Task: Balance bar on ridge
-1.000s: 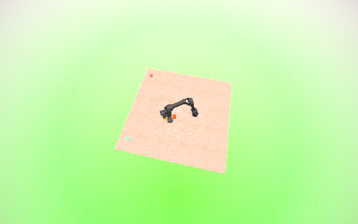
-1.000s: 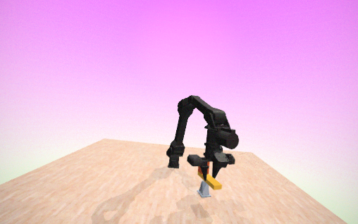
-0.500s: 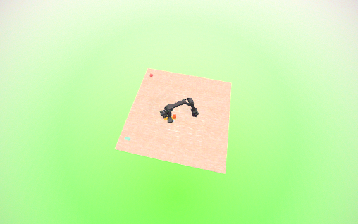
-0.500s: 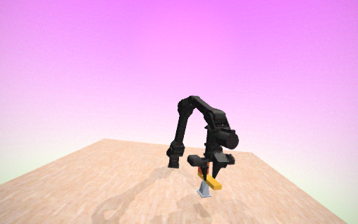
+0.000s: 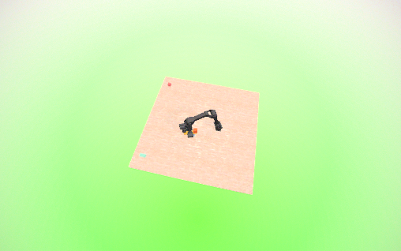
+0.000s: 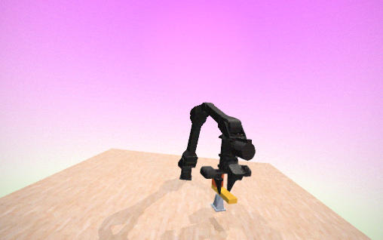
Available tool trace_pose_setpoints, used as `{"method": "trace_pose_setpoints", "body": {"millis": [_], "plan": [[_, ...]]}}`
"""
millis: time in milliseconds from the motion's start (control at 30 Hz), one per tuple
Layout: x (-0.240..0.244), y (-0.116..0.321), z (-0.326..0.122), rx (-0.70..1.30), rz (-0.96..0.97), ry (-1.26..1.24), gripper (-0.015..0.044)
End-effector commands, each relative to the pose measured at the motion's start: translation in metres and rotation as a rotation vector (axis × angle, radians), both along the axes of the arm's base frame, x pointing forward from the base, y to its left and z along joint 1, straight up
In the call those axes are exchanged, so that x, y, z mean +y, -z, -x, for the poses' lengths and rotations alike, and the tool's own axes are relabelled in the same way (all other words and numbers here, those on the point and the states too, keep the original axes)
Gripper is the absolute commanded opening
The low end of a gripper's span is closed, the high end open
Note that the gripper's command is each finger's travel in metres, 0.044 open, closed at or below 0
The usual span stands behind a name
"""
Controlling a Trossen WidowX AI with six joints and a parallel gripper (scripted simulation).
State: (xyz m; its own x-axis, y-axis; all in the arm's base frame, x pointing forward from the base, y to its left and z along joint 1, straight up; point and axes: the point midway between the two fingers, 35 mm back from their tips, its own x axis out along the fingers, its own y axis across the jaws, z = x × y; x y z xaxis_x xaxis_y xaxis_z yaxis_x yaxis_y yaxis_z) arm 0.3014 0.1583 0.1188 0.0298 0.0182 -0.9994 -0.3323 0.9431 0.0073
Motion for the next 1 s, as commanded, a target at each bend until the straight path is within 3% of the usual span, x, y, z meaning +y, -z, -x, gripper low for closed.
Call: {"method": "trace_pose_setpoints", "body": {"millis": [0,967], "plan": [[-0.0004,0.0008,-0.0001,0.000,0.002,0.002,0.0000],[-0.0004,0.0033,0.0000,0.000,0.002,0.002,0.0000]]}}
